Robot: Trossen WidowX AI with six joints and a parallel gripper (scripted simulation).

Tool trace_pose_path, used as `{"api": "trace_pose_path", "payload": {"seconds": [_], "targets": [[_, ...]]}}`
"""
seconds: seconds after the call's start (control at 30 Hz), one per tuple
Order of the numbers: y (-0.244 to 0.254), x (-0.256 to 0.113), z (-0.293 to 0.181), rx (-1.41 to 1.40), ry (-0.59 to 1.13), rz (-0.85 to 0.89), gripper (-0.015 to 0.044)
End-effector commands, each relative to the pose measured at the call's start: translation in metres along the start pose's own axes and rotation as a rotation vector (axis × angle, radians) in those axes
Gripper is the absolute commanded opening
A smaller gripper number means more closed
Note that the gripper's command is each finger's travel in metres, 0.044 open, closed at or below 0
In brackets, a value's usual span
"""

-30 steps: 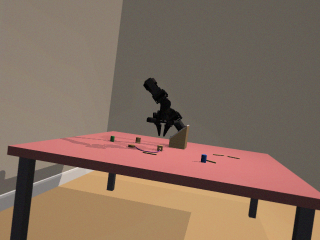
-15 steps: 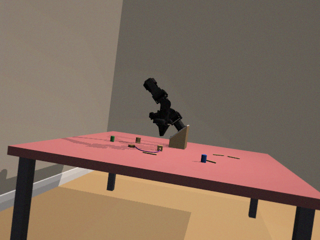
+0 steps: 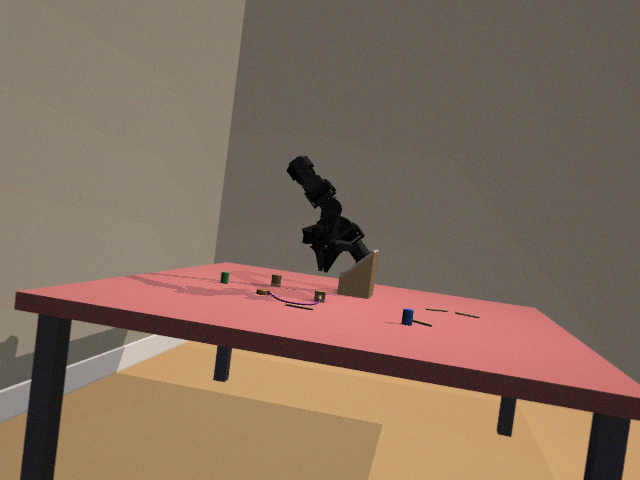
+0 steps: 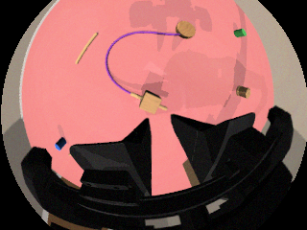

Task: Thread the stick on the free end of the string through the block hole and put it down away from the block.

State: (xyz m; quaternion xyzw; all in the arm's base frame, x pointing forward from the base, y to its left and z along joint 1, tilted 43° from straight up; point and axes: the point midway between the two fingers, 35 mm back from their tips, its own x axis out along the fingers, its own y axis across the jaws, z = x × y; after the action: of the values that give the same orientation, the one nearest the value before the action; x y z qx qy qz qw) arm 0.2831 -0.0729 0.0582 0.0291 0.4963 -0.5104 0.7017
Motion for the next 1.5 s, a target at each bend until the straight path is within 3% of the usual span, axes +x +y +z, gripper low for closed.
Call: {"api": "trace_pose_path", "payload": {"seconds": [0.0,0.13,0.73,1.47], "targets": [[-0.014,-0.004,-0.009,-0.852,-0.003,0.006,0.0122],[-0.016,-0.004,-0.011,-1.009,-0.003,0.005,0.0122],[-0.015,-0.002,-0.011,-1.009,-0.003,0.006,0.0122],[-0.012,0.033,-0.010,-1.009,-0.002,0.009,0.0122]]}}
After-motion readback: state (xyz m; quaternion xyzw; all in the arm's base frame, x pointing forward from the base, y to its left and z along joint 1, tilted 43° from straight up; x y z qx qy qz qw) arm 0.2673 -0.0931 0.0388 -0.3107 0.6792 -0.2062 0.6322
